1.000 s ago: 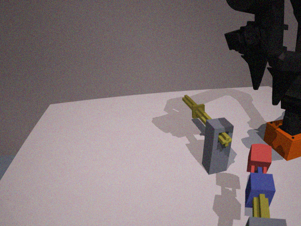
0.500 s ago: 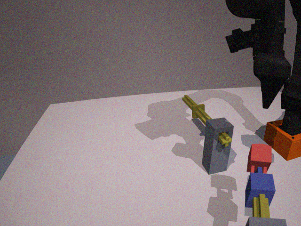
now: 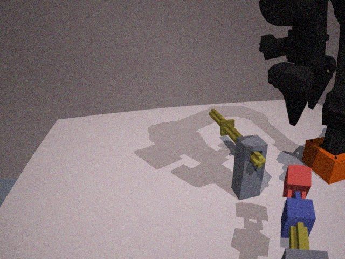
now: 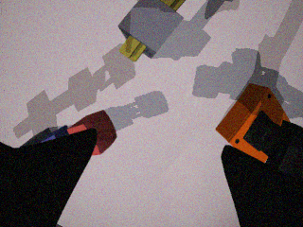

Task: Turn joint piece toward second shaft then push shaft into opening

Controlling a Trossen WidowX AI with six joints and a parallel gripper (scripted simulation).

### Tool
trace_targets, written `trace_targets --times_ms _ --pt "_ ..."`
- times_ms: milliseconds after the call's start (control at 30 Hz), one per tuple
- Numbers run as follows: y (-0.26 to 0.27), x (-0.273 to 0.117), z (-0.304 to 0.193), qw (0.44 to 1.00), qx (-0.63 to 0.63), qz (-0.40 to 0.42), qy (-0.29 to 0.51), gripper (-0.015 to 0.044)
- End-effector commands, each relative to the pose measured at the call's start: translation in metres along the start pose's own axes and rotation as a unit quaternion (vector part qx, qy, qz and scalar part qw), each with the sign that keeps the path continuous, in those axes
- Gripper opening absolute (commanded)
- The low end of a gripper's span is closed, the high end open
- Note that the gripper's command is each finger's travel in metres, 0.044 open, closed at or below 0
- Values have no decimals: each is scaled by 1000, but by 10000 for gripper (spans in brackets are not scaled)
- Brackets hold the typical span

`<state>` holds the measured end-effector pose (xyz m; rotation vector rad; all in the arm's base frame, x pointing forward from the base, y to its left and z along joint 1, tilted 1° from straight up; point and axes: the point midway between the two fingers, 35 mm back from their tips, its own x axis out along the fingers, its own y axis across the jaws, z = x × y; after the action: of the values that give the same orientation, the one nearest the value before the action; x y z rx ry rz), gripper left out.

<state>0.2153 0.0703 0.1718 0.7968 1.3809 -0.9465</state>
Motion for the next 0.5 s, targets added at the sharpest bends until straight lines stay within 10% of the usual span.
trace_targets --times_ms 0,467 --pt "1 1 0 998 64 -5 -5 440" --pt "2 4 0 965 260 -18 -20 440"
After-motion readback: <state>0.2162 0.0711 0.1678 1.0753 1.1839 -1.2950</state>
